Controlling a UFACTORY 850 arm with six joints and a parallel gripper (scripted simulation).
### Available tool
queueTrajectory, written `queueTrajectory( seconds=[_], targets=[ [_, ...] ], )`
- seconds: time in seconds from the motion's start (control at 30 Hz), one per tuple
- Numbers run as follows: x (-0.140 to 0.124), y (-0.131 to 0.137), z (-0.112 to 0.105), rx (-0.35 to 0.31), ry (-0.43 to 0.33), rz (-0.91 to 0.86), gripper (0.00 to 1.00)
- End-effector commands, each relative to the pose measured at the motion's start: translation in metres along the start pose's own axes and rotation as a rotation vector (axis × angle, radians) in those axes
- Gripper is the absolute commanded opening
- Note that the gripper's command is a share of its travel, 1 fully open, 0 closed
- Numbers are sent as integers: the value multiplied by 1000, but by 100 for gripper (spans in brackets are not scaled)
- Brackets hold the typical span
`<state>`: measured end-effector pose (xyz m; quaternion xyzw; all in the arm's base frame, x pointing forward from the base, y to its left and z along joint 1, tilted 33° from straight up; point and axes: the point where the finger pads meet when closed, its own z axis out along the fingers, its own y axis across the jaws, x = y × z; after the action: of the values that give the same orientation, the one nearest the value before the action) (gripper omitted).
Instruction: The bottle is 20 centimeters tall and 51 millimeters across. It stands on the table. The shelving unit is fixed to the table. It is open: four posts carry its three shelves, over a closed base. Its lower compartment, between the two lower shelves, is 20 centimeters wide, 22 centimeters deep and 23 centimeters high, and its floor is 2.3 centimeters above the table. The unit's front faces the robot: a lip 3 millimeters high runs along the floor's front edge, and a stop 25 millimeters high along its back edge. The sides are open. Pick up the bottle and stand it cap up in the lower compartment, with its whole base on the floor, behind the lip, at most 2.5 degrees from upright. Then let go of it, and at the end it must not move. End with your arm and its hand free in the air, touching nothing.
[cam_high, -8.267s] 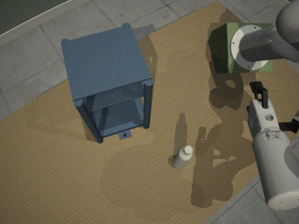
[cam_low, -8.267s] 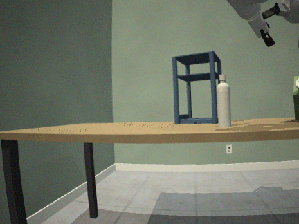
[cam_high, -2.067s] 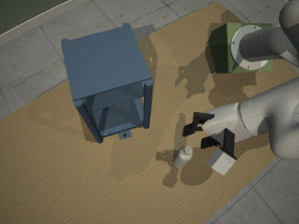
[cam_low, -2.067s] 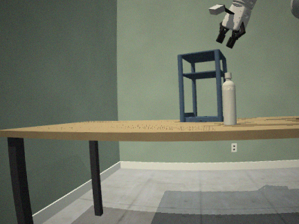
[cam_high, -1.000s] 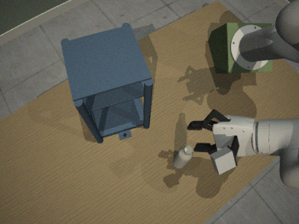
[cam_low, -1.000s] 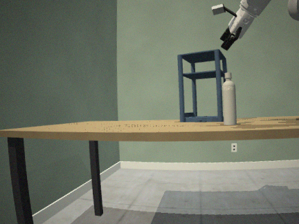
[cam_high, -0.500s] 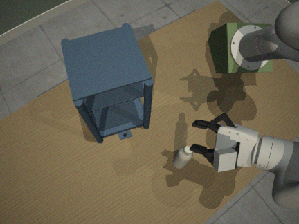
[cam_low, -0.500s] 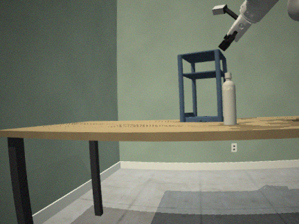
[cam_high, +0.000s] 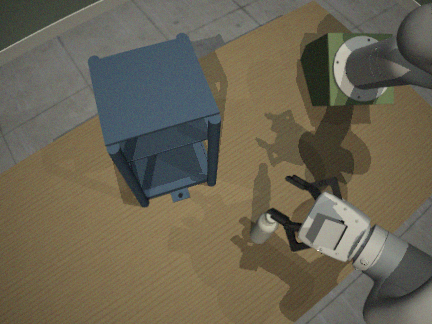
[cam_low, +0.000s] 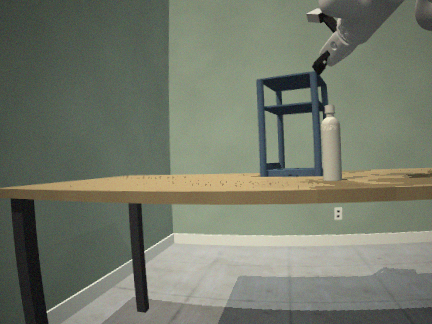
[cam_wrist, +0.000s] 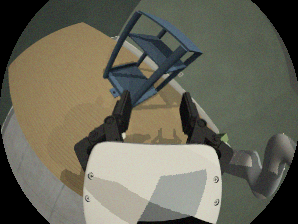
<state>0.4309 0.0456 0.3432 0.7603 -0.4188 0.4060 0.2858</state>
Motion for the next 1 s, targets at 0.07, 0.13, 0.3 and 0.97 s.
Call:
queueTrajectory(
  seconds=[0.07, 0.13, 0.3, 0.97],
  targets=[
    [1, -1, 0, -90, 1, 89, 72],
    [0, -1, 1, -130, 0, 129, 72],
    [0, -2, 1, -224, 0, 223, 72],
    [-2, -3, 1, -483, -1, 481, 72]
  ],
)
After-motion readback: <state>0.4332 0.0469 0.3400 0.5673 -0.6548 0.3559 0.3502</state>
